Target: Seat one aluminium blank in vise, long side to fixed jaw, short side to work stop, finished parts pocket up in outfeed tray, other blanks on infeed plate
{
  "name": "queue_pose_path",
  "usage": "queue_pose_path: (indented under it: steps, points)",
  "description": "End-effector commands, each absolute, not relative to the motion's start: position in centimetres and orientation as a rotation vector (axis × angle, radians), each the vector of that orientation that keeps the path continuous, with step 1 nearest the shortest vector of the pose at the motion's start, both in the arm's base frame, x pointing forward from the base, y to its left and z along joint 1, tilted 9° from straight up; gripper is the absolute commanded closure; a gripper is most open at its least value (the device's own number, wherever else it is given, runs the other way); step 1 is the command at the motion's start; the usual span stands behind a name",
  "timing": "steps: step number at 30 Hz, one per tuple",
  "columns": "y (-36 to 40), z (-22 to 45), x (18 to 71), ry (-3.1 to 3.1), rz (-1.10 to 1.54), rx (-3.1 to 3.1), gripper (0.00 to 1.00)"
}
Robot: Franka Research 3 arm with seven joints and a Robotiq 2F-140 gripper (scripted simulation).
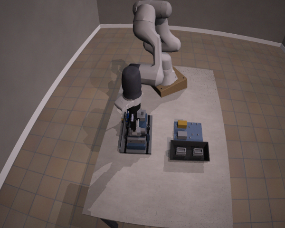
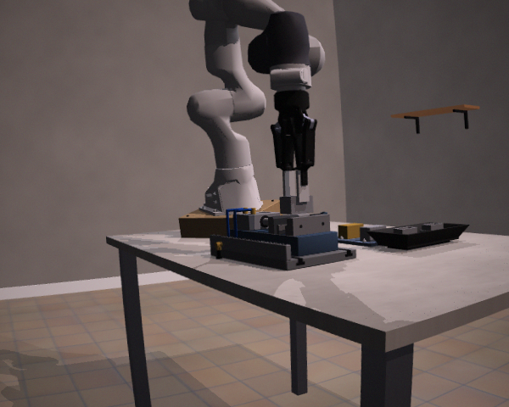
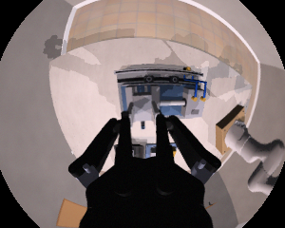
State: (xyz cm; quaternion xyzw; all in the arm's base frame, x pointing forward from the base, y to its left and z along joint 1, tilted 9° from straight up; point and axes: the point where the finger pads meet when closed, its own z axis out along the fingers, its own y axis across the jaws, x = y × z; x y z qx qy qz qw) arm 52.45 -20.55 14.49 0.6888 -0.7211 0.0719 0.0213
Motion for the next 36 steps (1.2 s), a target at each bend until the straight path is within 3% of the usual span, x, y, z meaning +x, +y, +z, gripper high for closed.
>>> queue_pose_path:
  steps: [1,36]
  points:
    - [-20.71,14.64,52.55,-2.247,0.227,2.127,1.00]
    - [-20.75,14.21,52.56,-2.246,0.227,2.129,1.00]
